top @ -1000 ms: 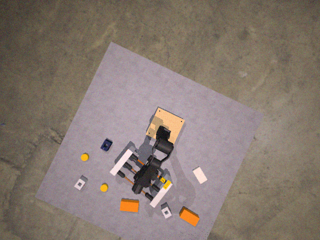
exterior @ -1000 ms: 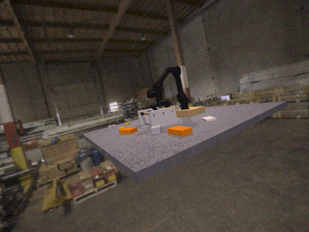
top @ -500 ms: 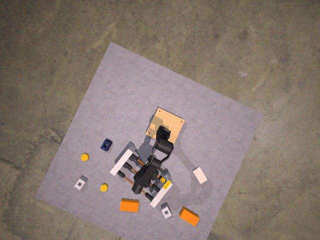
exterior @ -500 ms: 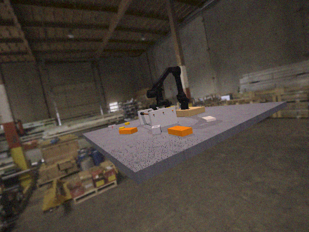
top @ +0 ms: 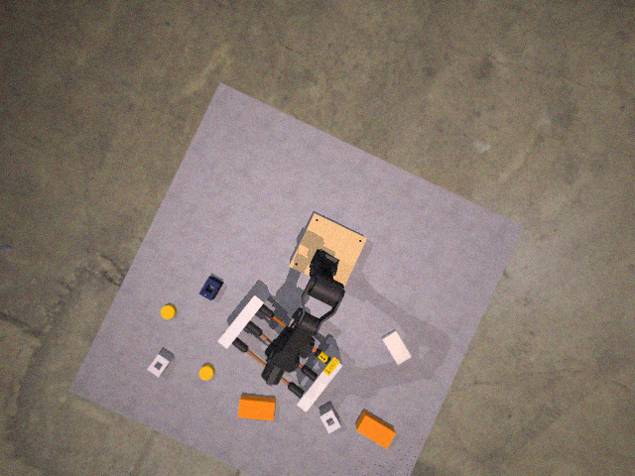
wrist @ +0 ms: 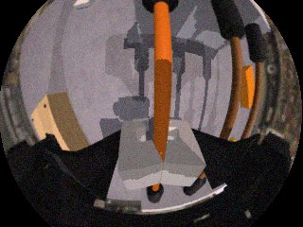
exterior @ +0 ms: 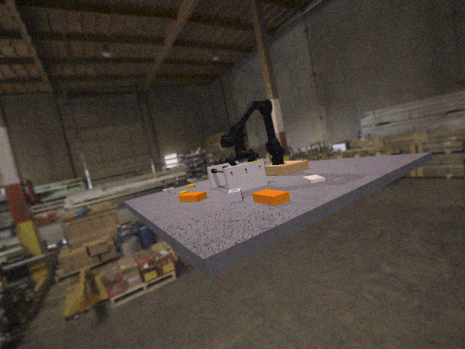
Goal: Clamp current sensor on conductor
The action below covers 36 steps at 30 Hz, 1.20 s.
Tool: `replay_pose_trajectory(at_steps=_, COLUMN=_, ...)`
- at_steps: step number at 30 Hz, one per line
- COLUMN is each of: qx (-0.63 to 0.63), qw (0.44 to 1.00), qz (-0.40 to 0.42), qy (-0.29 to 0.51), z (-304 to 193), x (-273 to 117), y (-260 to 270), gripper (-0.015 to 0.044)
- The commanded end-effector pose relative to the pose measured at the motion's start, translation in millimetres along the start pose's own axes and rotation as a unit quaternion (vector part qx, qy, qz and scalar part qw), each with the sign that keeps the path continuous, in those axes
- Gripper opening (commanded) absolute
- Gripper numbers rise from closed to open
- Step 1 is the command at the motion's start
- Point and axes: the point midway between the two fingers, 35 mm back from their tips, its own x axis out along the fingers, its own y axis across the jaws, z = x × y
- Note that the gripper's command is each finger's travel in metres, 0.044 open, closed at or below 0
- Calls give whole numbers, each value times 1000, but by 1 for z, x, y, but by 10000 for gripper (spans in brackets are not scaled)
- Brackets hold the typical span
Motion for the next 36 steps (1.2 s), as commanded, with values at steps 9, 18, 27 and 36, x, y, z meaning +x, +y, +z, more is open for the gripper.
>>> replay_pose_trajectory(at_steps=9, qx=0, qw=1000, qz=0, qy=0, z=0, x=-1, y=0, gripper=0)
replay_pose_trajectory(at_steps=18, qx=0, qw=1000, qz=0, qy=0, z=0, x=0, y=0, gripper=0)
replay_pose_trajectory(at_steps=27, qx=1, qw=1000, qz=3, qy=0, z=0, x=-11, y=0, gripper=0)
replay_pose_trajectory(at_steps=36, qx=2, qw=1000, qz=5, qy=0, z=0, x=-20, y=0, gripper=0)
